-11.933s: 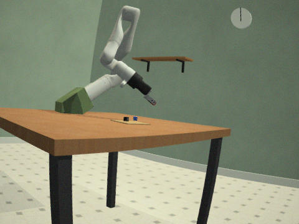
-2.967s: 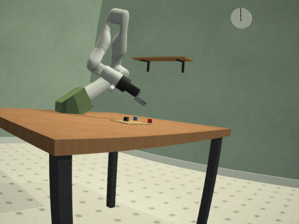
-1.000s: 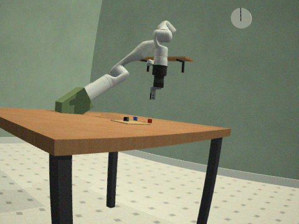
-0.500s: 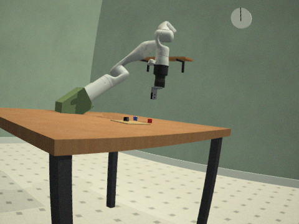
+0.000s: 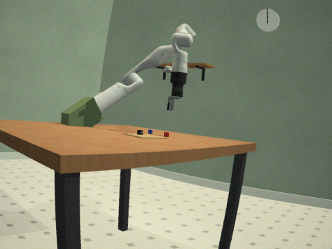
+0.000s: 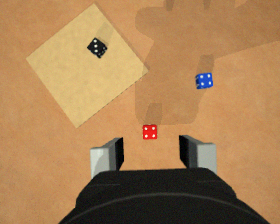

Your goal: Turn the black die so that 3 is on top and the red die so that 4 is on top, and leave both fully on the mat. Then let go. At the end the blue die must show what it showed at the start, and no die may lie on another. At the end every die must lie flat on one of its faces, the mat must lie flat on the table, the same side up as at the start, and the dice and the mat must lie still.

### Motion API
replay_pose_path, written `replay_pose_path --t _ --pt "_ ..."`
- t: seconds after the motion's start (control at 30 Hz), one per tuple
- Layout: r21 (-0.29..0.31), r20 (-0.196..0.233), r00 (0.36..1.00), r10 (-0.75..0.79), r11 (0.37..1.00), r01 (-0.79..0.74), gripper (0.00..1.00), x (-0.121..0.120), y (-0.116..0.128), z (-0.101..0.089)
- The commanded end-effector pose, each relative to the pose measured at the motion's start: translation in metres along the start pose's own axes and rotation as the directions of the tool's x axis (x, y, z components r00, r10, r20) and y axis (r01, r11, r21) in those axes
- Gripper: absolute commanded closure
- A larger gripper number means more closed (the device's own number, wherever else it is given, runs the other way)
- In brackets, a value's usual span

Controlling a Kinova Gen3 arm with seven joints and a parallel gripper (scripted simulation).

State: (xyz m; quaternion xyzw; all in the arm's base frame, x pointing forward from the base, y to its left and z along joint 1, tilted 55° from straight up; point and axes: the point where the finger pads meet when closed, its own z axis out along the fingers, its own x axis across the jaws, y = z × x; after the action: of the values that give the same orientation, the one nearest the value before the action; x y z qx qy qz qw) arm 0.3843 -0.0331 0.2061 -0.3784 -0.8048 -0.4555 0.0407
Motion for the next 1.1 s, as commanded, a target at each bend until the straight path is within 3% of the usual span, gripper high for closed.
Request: replay_pose_path --t 0.0,0.6,0.83,1.07 --pt "0.0 0.001 1.0 0.01 1.0 -0.01 0.0 0.0 0.0 0.0" --pt "0.0 -0.007 0.978 0.209 0.978 -0.209 0.0 0.005 -0.004 0.004" --pt "0.001 -0.011 0.948 0.317 0.948 -0.317 0.0 0.008 -0.006 0.006" --pt "0.004 -0.016 0.869 0.494 0.869 -0.494 0.0 0.013 -0.008 0.009"
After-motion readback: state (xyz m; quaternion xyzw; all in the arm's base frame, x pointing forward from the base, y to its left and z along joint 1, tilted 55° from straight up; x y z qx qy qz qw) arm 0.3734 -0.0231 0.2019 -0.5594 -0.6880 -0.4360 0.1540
